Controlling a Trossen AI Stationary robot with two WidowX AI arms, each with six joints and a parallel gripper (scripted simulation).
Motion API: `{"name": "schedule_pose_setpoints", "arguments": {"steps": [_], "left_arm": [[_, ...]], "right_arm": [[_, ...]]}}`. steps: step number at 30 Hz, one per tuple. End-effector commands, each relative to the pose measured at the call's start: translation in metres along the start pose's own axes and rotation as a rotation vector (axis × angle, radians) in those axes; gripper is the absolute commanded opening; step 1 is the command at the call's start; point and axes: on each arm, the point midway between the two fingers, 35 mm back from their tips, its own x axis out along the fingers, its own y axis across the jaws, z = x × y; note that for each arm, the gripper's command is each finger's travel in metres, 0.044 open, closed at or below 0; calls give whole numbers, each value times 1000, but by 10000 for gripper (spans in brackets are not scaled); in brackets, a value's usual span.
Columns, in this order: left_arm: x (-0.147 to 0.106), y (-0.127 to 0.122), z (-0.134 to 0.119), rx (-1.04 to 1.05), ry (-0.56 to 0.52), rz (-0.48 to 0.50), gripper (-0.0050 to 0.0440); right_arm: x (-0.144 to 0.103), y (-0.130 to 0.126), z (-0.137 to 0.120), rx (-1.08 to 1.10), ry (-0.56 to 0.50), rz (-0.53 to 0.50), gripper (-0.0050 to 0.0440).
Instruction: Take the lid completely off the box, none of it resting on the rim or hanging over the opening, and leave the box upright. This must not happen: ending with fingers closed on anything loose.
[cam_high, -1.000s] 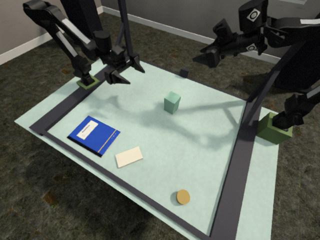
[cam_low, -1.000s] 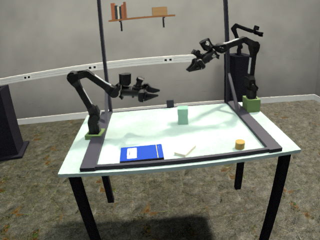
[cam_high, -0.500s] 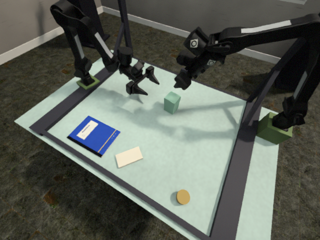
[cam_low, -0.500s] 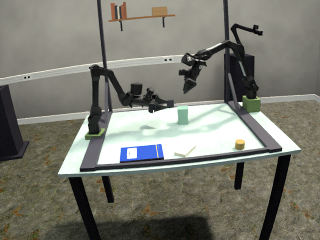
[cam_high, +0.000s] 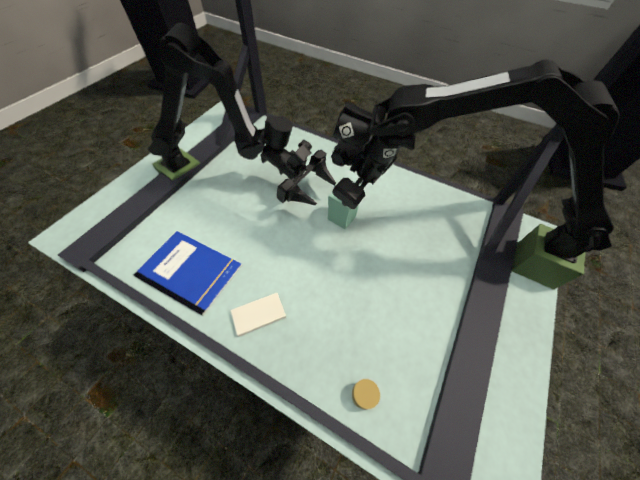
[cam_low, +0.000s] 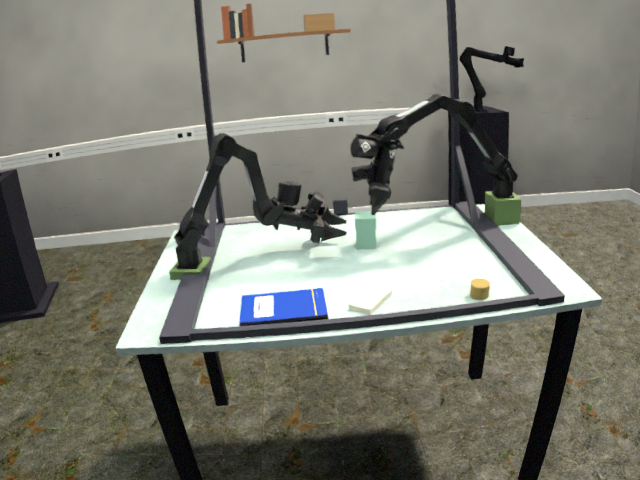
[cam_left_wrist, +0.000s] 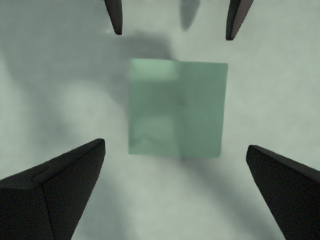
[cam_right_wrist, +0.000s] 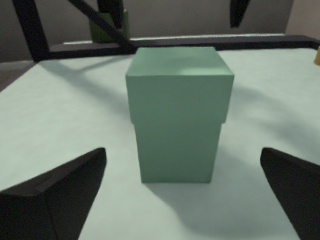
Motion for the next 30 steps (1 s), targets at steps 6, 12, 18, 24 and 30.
{"name": "schedule_pose_setpoints", "arguments": {"steps": [6,12,18,24,30], "left_arm": [[0,-2,6,4,-13,2,416],[9,-2,3,1,-4,-1,416],[16,-2,4,3,-5,0,416],[24,-1,5,2,-10,3,416],[30,-1,5,3,-10,3,416]], "right_arm": [[7,4,1,10,-7,2,440],[15,3,1,5,-5,3,440],[23,3,1,2,-6,3,440],[32,3,1,2,-6,3,440],[38,3,1,2,-7,3,440]]}}
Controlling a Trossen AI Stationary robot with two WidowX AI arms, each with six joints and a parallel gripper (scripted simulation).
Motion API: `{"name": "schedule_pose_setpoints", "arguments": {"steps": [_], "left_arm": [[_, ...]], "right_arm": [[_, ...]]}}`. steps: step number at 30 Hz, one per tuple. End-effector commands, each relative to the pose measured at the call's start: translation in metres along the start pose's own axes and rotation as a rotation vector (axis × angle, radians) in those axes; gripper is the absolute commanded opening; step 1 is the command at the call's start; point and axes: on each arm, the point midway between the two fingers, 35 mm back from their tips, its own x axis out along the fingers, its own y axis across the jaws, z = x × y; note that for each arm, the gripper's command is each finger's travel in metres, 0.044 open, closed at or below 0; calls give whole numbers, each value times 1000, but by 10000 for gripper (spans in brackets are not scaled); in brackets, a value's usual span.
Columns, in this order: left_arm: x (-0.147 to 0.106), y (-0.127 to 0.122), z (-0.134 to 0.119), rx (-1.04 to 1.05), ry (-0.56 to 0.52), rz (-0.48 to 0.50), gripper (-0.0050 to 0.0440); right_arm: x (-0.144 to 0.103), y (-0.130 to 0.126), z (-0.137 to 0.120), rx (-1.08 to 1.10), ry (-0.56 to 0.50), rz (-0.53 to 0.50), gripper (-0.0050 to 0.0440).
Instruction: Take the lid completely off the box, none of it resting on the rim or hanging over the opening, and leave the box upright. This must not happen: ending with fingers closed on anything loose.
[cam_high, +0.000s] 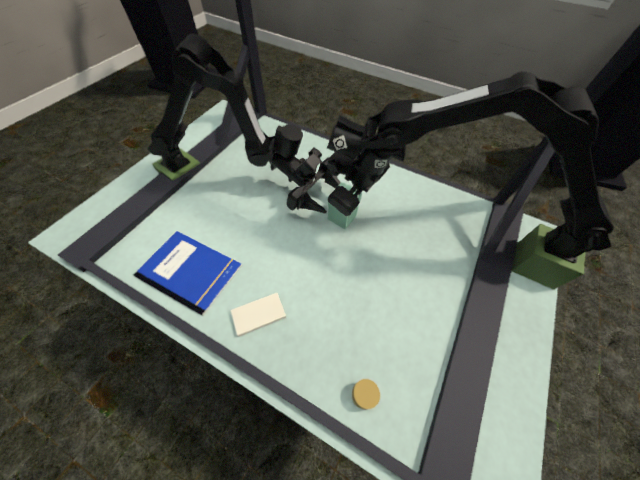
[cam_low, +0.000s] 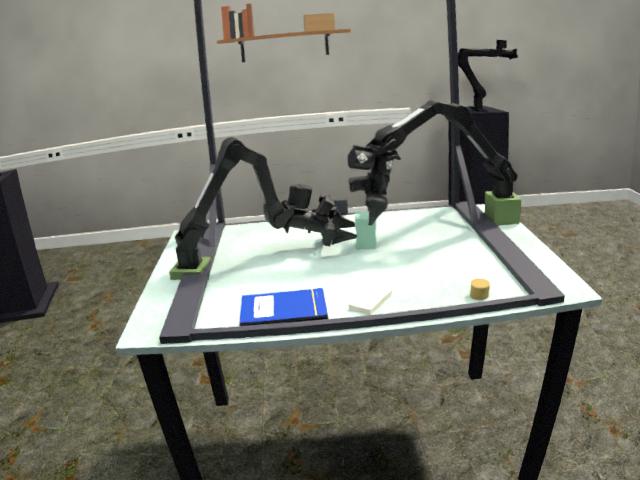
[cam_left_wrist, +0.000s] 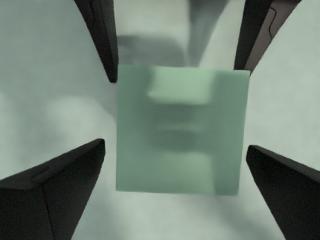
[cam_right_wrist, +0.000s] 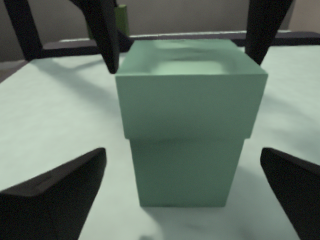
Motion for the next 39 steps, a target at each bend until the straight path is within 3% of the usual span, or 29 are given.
{"name": "schedule_pose_setpoints", "arguments": {"steps": [1,9,30,32,34,36,39], "left_arm": [[-6,0,6,3,-23,11,416],[10,0,4,2,-14,8,416],[2,1,8,4,-33,13,416],[2,1,8,4,-33,13,416],[2,1,8,4,-33,13,416],[2,1,8,4,-33,13,416],[2,1,8,4,-33,13,416]], "right_arm": [[6,0,5,0,-12,-1,440],[18,0,6,0,-12,0,440],[45,0,6,0,-13,-2,440],[45,1,6,0,-13,-1,392],[45,1,6,0,-13,-1,392],[42,1,10,6,-21,0,344],[42,1,10,6,-21,0,319]]}}
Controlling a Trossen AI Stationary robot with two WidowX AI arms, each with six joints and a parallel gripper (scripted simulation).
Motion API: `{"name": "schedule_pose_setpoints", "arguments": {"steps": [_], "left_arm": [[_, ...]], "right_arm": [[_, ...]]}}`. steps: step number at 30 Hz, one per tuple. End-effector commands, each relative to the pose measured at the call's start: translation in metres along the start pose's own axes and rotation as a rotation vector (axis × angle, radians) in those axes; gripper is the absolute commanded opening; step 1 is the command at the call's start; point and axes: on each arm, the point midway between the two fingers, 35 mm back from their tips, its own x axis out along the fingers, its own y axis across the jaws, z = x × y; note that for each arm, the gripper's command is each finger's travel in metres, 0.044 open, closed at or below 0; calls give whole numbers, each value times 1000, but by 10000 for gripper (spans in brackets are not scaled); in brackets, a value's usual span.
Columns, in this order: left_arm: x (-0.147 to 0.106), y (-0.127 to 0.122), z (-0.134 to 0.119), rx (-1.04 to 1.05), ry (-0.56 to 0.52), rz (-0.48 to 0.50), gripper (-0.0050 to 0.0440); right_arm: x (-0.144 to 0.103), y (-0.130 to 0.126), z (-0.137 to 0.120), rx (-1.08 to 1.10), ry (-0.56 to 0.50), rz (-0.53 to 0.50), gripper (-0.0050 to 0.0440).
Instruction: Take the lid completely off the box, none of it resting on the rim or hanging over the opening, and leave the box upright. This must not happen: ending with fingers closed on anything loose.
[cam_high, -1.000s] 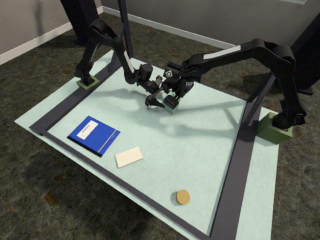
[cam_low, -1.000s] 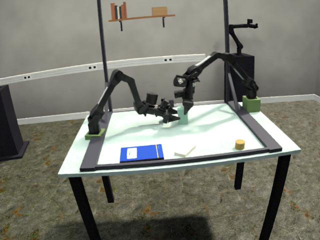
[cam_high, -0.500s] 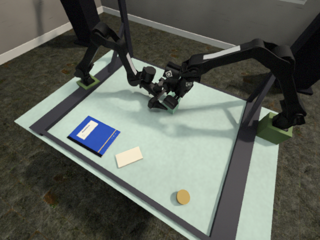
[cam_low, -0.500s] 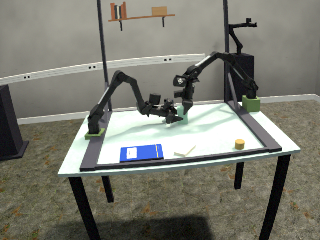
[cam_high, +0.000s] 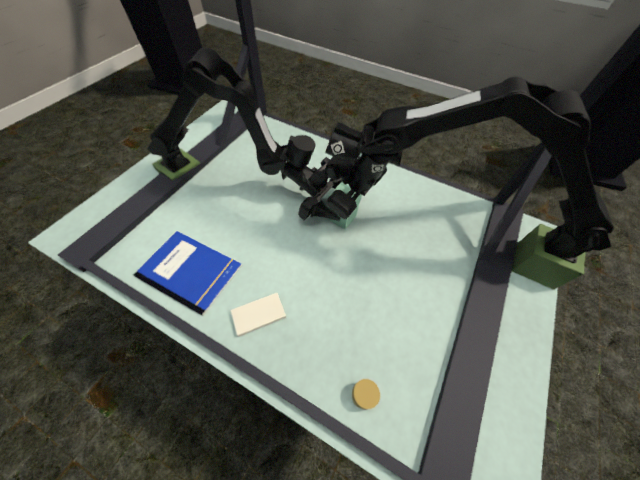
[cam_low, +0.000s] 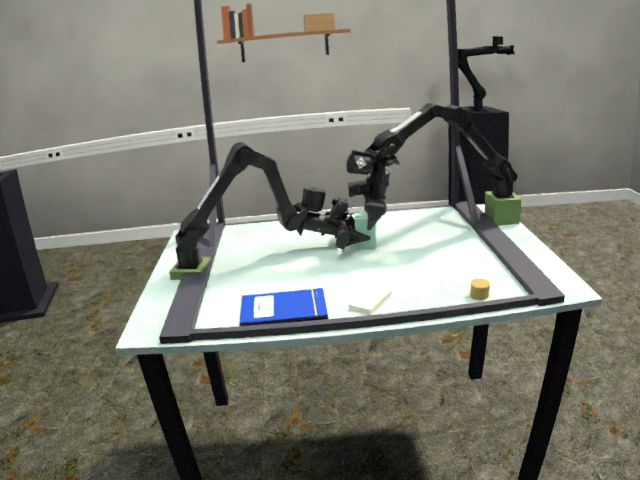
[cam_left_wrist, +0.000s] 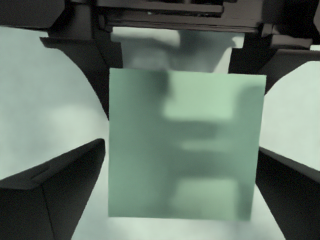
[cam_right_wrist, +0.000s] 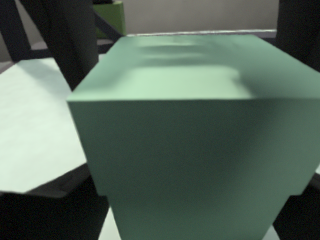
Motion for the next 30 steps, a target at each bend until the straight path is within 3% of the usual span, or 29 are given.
{"name": "schedule_pose_setpoints", "arguments": {"steps": [1,14,18,24,30], "left_arm": [[-13,1,8,3,-32,13,416],[-13,1,8,3,-32,13,416],[-13,1,8,3,-32,13,357],[-13,1,8,3,-32,13,317],[-13,1,8,3,-32,13,297]], "right_arm": [[0,1,10,6,-20,2,319],[-1,1,10,6,-20,2,253],[-1,1,10,6,-20,2,157],[-1,1,10,6,-20,2,13],[-1,1,10,6,-20,2,-1]]}}
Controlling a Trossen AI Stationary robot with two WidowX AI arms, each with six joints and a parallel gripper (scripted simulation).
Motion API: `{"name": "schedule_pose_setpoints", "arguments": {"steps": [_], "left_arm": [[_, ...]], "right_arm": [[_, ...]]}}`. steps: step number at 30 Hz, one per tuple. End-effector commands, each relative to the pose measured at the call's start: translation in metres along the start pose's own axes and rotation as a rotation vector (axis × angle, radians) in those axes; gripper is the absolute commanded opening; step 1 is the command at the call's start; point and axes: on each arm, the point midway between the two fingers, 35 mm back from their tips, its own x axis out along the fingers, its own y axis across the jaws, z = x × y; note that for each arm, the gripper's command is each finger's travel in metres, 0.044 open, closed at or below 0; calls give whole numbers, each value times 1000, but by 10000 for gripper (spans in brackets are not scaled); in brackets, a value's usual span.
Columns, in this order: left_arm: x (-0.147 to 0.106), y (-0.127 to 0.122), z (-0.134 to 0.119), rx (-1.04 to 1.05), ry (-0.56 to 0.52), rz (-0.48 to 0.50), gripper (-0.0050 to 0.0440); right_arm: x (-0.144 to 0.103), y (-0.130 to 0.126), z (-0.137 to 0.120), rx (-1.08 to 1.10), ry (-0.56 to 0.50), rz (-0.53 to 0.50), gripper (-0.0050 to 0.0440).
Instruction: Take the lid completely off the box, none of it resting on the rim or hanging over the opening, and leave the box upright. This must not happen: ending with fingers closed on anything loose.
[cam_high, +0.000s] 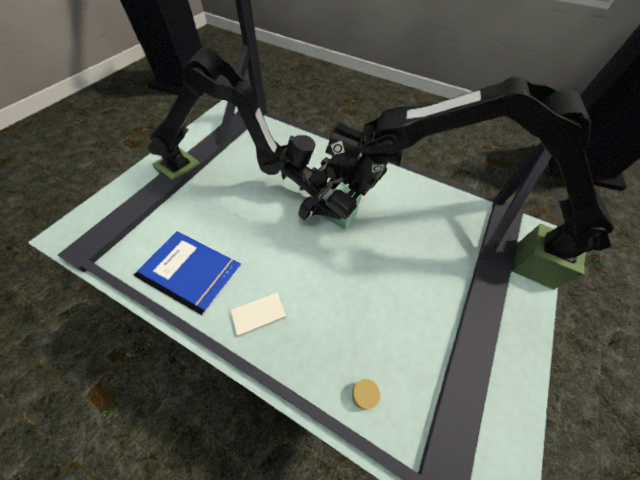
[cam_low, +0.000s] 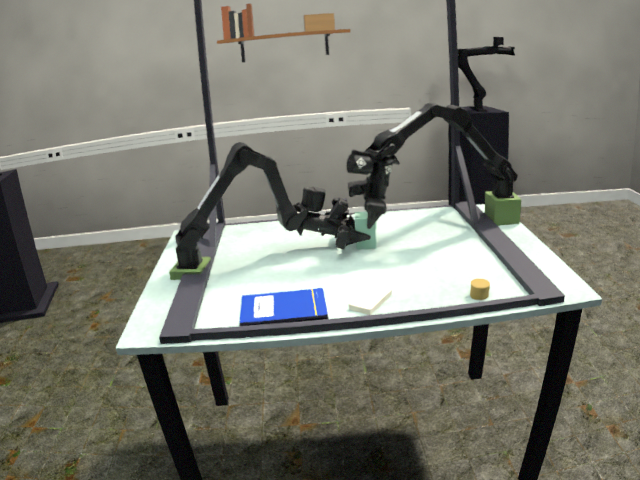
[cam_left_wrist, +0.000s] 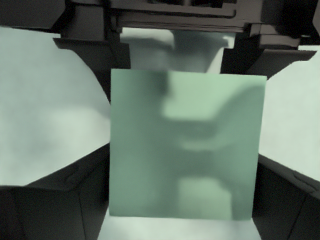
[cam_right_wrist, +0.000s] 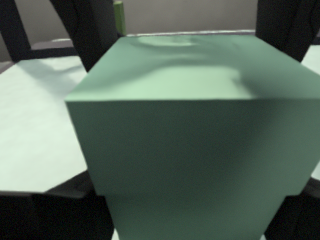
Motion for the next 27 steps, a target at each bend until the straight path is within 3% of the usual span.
{"name": "schedule_pose_setpoints", "arguments": {"steps": [1,4,8,14,16,18,22,27], "left_arm": [[-12,1,8,3,-31,13,297],[-12,1,8,3,-31,13,277],[-12,1,8,3,-31,13,181],[-48,2,20,6,-57,23,37],[-48,2,20,6,-57,23,37],[-66,2,24,6,-57,23,0],[-102,1,31,6,-57,23,-2],[-104,1,31,2,-23,10,-4]], "right_arm": [[-1,1,10,6,-20,2,-2],[-1,1,10,6,-20,2,-3],[-1,1,10,6,-20,2,-5],[-1,1,10,6,-20,2,-43],[-1,1,10,6,-20,2,-43],[-1,1,10,6,-20,2,-50],[-1,1,10,6,-20,2,-50],[-1,1,10,6,-20,2,-50]]}}
